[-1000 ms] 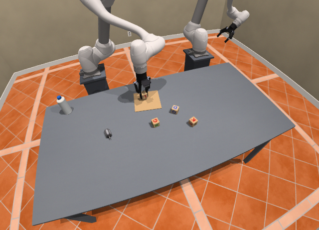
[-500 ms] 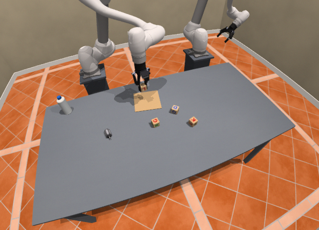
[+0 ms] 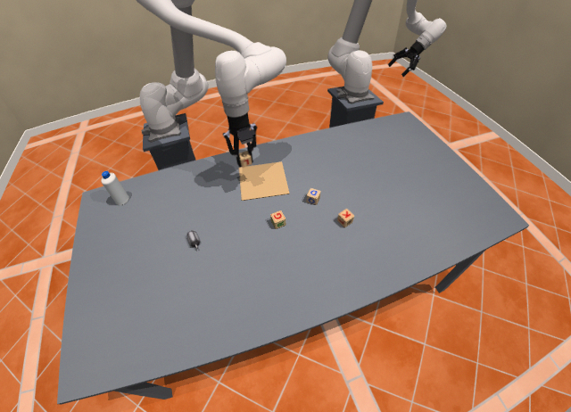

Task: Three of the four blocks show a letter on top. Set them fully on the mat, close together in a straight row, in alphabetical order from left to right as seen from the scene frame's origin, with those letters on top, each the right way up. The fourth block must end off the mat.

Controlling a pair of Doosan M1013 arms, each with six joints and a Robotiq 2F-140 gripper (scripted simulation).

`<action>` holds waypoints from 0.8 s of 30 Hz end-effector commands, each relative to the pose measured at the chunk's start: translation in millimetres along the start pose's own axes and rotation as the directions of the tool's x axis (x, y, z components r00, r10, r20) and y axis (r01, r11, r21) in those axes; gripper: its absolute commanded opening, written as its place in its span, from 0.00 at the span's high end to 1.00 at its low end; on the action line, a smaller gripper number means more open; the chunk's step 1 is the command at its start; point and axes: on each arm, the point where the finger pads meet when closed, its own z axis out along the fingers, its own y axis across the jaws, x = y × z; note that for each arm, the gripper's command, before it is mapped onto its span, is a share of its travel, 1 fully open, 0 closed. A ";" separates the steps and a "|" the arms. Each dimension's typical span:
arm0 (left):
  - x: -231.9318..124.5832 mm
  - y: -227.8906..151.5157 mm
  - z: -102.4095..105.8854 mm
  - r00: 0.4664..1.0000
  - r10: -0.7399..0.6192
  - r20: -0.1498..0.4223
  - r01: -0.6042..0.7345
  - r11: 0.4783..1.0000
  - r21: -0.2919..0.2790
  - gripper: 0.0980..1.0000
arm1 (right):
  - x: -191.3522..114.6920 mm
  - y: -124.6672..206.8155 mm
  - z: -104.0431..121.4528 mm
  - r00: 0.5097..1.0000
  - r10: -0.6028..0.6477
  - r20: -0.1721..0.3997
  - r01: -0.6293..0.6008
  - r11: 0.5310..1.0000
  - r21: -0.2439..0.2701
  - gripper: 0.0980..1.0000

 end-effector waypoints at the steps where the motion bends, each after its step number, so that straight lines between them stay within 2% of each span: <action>1: 0.0 -0.1 -0.5 1.000 0.000 -0.001 0.000 1.000 0.000 0.00 | -11.3 68.8 0.7 0.992 0.130 -0.002 -0.130 0.992 0.002 0.74; 2: 0.0 -0.1 -0.5 1.000 0.000 -0.001 0.000 1.000 0.000 0.00 | -13.7 82.0 1.1 0.991 0.132 -0.002 -0.132 0.991 0.002 0.74; 4: 0.0 -0.1 -0.5 1.000 0.000 -0.001 0.000 1.000 0.000 0.00 | -13.7 82.0 1.1 0.991 0.132 -0.002 -0.132 0.991 0.002 0.74; 5: 0.0 -0.1 -0.5 1.000 0.000 -0.001 0.000 1.000 0.000 0.00 | -20.2 119.9 1.9 0.991 0.132 -0.002 -0.132 0.991 0.002 0.74; 16: 0.0 -0.1 -0.5 1.000 0.000 -0.001 0.000 1.000 0.000 0.00 | -20.4 121.3 2.4 0.991 0.132 -0.002 -0.132 0.991 0.002 0.74; 24: 0.0 -0.1 -0.5 1.000 0.000 -0.001 0.000 1.000 0.000 0.00 | -20.3 121.2 12.5 0.991 0.132 -0.002 -0.132 0.991 0.002 0.74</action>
